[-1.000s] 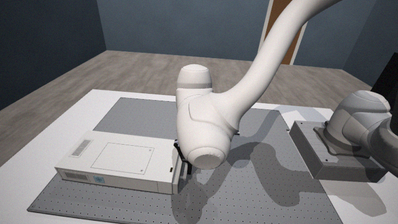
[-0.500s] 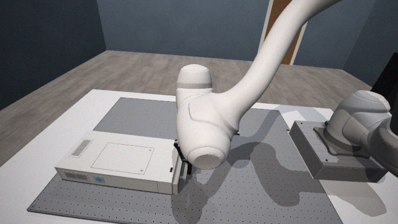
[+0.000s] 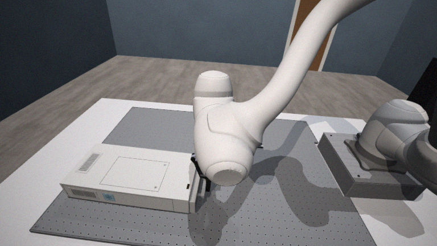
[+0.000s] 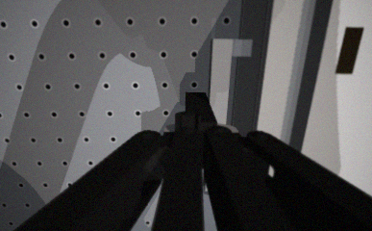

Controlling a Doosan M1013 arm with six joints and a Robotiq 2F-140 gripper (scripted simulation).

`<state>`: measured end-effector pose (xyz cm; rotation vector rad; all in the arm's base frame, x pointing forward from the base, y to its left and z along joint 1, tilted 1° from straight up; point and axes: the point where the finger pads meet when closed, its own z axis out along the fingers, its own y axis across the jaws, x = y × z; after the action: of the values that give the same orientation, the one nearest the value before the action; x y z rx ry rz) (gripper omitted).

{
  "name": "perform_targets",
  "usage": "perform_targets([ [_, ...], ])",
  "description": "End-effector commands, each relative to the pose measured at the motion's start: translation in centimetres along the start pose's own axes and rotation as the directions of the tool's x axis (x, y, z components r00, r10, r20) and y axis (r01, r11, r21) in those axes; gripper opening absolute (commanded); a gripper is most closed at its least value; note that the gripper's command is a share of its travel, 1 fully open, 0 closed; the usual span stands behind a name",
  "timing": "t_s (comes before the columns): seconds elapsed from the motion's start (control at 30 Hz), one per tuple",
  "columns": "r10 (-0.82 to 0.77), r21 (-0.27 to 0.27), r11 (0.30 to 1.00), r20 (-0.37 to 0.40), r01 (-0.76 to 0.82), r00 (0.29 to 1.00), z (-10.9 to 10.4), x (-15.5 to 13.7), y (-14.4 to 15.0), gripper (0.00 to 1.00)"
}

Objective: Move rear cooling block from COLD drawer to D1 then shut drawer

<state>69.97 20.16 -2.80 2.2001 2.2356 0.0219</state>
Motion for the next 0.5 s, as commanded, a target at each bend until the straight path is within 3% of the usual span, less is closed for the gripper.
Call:
perform_targets([
  [0.0,0.000,0.002,1.000,0.001,0.000,1.000,0.1,-0.3,-0.2,0.10],
  [0.47,0.001,-0.003,1.000,0.000,-0.001,1.000,0.0,0.0,-1.8,0.10],
])
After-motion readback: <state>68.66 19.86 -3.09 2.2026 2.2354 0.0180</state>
